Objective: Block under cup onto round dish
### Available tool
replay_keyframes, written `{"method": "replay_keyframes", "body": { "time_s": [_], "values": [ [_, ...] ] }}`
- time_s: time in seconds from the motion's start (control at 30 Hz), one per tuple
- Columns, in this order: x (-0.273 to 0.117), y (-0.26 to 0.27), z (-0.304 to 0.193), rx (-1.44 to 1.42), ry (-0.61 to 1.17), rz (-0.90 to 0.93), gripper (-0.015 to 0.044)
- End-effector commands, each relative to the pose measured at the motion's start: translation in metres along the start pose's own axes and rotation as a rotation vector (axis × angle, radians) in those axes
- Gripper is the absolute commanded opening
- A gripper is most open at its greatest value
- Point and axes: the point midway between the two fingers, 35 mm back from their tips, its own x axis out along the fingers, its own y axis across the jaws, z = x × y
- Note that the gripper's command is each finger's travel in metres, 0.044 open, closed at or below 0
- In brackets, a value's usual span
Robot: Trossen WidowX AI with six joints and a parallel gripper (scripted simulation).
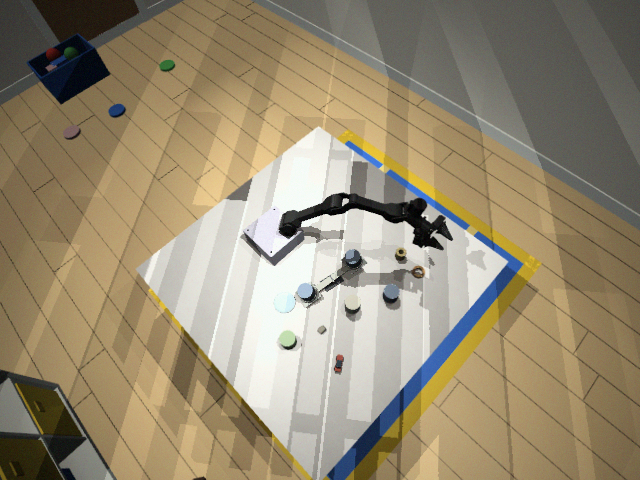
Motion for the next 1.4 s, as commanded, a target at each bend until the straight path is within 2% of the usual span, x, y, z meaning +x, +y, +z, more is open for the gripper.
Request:
{"method": "replay_keyframes", "body": {
  "time_s": [0.0,0.03,0.3,0.63,1.03,1.37],
  "values": [
    [0.000,0.000,0.000,-0.003,0.001,-0.001,0.0426],
    [-0.002,0.001,0.002,-0.010,0.002,-0.004,0.0440],
    [-0.037,0.023,0.039,-0.203,0.040,-0.078,0.0440],
    [-0.120,0.039,0.126,-0.513,0.049,-0.227,0.0440],
    [-0.233,0.002,0.202,-0.843,0.128,-0.413,0.0440],
    [-0.339,-0.067,0.256,-1.093,0.230,-0.565,0.0440]
  ]
}}
